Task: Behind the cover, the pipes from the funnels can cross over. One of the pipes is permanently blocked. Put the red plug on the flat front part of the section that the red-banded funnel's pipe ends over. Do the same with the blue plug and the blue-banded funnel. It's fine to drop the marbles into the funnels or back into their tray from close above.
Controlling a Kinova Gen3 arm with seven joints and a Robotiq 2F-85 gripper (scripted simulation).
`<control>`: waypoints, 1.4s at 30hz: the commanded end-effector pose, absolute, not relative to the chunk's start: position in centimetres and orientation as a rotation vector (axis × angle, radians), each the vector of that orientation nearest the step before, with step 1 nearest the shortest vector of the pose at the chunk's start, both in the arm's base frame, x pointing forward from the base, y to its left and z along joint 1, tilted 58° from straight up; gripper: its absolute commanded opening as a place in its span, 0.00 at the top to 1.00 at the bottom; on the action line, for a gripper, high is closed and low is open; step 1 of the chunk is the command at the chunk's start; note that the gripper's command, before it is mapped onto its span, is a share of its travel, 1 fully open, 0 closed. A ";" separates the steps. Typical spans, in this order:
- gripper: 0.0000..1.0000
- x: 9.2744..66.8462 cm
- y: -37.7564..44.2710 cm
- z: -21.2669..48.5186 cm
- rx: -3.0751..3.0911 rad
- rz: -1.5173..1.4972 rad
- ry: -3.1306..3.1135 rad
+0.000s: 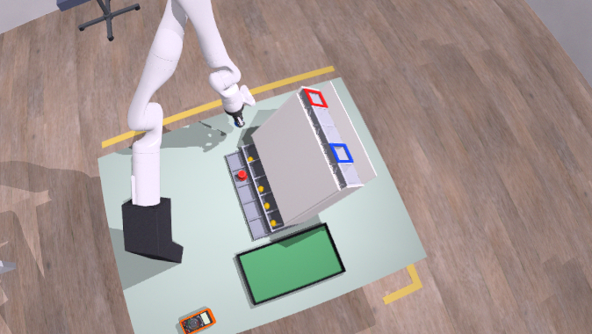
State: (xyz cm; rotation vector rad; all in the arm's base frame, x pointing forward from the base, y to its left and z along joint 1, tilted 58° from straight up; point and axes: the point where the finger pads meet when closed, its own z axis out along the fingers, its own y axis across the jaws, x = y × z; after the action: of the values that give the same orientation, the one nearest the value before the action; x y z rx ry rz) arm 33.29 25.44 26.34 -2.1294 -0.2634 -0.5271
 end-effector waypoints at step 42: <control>1.00 37.8 4.7 -1.5 -2.152 -0.427 -0.162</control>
State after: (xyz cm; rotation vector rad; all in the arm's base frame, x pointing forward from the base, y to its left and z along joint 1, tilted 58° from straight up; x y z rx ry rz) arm 36.73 8.25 3.63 -2.1660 -0.1831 -0.4528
